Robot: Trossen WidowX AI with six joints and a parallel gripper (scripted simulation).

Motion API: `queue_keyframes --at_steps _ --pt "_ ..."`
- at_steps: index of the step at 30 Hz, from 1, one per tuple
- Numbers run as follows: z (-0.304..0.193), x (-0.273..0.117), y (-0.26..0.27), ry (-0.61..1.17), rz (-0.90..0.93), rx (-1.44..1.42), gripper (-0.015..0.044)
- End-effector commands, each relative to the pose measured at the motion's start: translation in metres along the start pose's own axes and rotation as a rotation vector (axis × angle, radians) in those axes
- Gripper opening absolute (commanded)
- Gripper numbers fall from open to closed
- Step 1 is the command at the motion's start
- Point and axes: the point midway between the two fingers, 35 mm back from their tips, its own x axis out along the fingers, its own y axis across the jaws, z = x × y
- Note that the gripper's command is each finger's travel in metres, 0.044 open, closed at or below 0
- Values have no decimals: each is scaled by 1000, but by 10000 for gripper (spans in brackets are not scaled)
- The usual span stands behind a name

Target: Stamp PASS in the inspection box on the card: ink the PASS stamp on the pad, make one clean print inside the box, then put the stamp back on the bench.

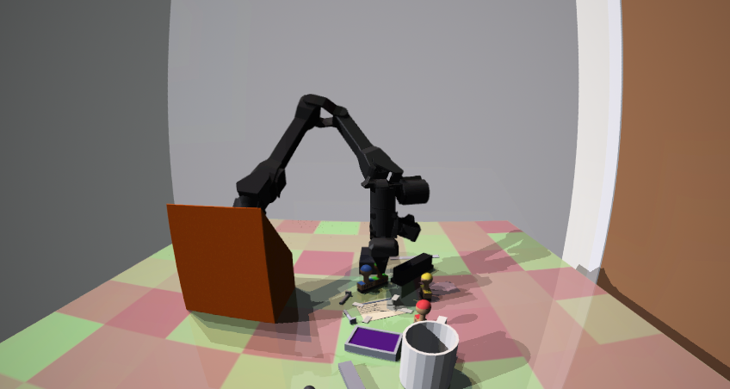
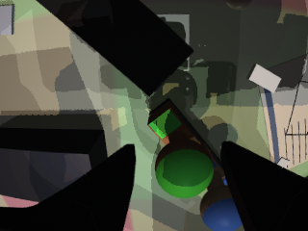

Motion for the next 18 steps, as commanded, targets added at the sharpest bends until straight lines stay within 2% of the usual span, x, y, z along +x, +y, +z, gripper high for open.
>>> queue_keyframes --at_steps 1,18 --pt "-4 9 -2 9 -4 10 224" --pt "-5 23 -2 9 -2 10 224"
